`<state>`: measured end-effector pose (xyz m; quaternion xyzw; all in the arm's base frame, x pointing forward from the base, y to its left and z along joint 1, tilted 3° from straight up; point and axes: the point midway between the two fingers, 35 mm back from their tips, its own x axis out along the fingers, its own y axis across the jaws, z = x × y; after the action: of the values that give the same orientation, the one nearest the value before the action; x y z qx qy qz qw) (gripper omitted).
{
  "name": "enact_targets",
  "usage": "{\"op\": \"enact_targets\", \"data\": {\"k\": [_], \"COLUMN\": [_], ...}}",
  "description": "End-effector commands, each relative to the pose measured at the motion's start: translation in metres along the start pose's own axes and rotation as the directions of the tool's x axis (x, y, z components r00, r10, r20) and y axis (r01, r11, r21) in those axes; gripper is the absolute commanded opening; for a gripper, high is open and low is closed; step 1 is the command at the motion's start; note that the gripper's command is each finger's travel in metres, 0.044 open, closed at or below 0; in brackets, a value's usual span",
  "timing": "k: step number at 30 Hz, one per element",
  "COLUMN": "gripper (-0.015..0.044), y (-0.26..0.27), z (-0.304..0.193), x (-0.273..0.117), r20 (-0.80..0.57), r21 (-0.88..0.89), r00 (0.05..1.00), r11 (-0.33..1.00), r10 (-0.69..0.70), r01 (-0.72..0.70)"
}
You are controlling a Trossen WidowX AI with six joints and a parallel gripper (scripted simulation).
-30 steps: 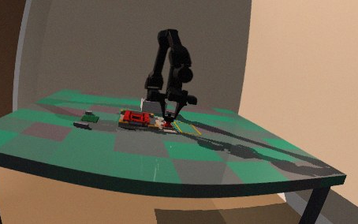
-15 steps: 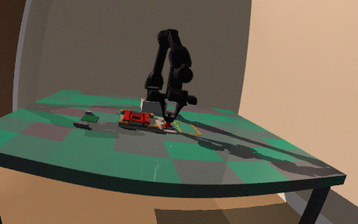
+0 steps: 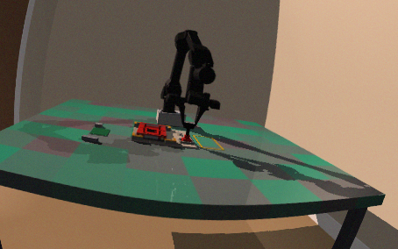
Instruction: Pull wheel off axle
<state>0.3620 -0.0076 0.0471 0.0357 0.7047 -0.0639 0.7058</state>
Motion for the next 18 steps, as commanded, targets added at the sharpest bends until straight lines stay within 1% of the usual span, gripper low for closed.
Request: {"op": "enact_targets", "data": {"k": [1, 18], "gripper": [0.0000, 0.0000], "y": [0.0000, 0.0000], "z": [0.0019, 0.0016], "x": [-0.0043, -0.0099], "r20": [0.008, 0.010], "r21": [0.002, 0.001], "r00": [1.000, 1.000], "r11": [1.000, 1.000], "r10": [0.000, -0.001], "r01": [0.000, 0.001]}}
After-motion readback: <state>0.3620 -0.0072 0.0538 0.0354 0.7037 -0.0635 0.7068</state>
